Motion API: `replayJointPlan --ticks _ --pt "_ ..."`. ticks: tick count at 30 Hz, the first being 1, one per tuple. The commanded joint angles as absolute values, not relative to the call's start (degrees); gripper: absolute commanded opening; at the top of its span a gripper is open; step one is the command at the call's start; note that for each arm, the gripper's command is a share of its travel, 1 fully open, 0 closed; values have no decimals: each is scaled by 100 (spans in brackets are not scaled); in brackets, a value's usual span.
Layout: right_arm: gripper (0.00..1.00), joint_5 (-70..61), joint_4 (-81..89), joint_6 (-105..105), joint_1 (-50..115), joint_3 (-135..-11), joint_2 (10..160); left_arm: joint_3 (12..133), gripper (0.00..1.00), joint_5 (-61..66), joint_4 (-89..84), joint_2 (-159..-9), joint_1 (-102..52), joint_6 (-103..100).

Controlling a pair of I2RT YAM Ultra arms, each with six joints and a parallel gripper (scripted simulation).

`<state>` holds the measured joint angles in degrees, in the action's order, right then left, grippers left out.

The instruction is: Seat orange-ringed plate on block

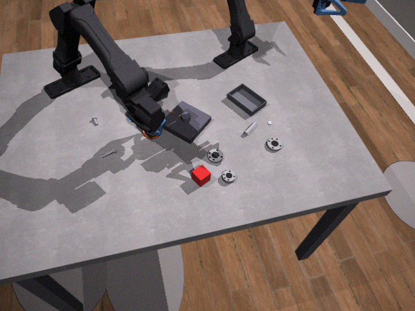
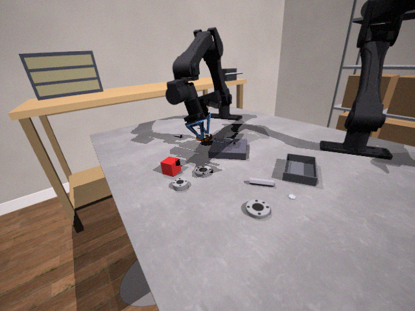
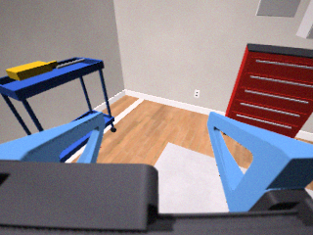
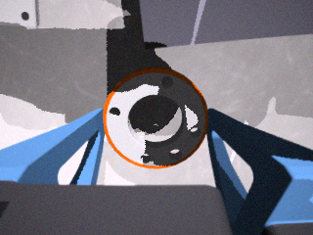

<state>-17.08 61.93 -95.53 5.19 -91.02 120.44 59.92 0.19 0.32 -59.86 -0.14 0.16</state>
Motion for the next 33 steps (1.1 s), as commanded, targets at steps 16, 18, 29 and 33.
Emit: replayJointPlan --ticks 16,18,29,33 --pt "0 -1810 6932 -9591 490 -9746 11610 6215 100 45 21 -5948 -52 59" --pt "0 -1810 7003 -9593 491 -9807 11601 6215 100 45 21 -5948 -52 59" --pt "0 -1811 7096 -9594 493 -9916 11574 6215 100 45 21 -5948 -52 59" --pt "0 -1811 7096 -9589 493 -9932 11560 6215 100 45 21 -5948 -52 59"
